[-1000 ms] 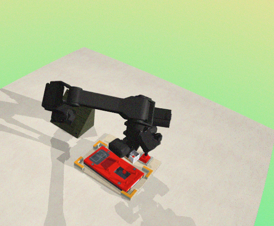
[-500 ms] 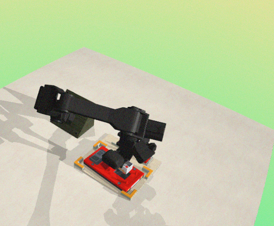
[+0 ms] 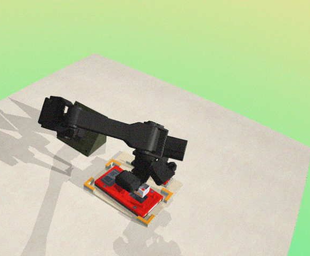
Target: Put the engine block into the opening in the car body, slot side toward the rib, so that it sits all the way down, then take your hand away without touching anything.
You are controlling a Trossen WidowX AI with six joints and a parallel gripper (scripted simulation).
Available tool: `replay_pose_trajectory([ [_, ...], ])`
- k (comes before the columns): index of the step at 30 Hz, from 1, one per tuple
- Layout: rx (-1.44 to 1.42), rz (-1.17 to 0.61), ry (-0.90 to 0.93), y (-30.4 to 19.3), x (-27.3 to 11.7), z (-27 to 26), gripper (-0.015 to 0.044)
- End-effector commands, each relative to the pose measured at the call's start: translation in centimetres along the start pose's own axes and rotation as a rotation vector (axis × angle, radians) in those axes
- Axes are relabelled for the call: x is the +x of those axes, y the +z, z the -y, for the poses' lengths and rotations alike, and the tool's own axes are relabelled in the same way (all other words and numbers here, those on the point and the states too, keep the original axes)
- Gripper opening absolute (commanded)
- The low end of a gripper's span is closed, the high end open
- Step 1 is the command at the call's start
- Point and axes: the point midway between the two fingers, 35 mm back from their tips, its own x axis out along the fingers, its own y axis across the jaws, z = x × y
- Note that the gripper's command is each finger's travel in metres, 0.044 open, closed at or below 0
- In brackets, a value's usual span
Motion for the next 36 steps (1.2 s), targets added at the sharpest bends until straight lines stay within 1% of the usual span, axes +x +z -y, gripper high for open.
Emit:
replay_pose_trajectory([
  [1, 0.013, 0.002, -0.003, 0.04, 0.0, 0.07, 0.0159],
  [36, -0.01, 0.002, -0.003, 0.06, 0.21, 0.26, 0.0159],
])
